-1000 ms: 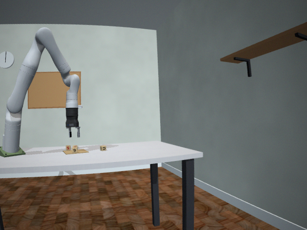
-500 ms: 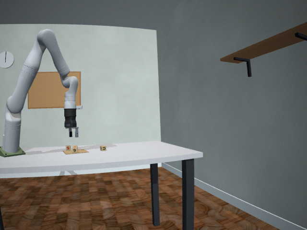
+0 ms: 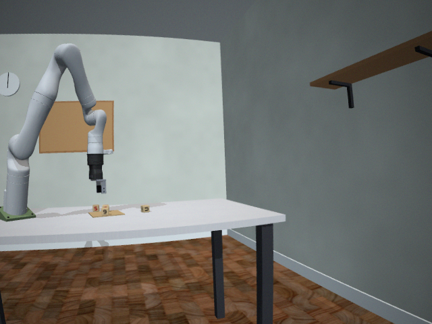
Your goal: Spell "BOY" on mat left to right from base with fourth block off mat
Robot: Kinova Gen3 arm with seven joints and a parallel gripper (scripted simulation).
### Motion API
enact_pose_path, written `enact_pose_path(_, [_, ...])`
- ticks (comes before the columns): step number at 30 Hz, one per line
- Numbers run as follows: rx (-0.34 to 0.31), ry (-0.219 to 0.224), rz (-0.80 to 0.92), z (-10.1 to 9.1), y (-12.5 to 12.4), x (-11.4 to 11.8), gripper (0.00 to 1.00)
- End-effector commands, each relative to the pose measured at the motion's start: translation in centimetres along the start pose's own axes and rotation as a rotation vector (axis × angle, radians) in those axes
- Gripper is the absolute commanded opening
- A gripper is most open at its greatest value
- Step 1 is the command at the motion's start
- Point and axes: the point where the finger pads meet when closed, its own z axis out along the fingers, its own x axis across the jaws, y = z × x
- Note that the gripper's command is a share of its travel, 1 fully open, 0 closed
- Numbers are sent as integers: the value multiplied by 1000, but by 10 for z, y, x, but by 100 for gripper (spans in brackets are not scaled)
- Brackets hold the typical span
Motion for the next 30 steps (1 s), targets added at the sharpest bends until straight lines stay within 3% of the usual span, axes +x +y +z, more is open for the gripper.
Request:
enact_pose_path(1, [1,0,23,0,0,-12,100])
enact_pose_path(18, [5,8,312,0,6,-38,100])
enact_pose_path(30, [8,11,416,0,9,-47,100])
